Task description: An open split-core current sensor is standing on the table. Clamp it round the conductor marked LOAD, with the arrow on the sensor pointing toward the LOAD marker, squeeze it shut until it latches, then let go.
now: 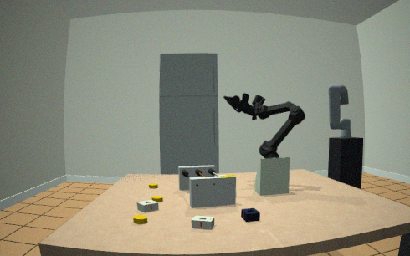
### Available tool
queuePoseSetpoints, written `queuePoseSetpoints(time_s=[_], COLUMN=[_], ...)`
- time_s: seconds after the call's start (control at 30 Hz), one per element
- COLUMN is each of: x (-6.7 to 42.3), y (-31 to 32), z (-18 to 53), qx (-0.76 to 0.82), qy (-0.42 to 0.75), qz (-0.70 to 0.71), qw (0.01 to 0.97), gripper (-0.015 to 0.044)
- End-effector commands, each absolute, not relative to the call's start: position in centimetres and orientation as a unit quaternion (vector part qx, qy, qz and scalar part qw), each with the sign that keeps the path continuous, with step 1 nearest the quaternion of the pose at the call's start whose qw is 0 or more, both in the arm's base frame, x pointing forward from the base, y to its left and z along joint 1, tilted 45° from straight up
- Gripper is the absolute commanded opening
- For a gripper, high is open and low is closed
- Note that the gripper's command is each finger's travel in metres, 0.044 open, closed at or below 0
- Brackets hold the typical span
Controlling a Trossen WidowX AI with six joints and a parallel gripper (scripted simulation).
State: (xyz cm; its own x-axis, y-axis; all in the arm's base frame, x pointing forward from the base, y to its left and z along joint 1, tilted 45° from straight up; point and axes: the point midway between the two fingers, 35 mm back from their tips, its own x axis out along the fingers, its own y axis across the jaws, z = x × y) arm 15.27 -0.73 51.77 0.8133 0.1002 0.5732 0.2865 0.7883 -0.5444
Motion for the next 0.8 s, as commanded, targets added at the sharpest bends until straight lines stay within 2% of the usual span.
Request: queuePoseSetpoints(time_s=[0.0,0.33,0.6,0.77], x=[20.2,30.7,32.3,36.0], y=[-3.0,-1.0,0.5,4.8], z=[48.2,34.6,31.5,25.5], qx=[-0.208,-0.015,0.010,0.060], qy=[-0.253,-0.059,-0.002,0.167], qz=[-0.034,-0.002,0.005,0.030], qw=[0.944,0.998,1.000,0.984], gripper=[0.0440,0.0440,0.0440,0.0440])
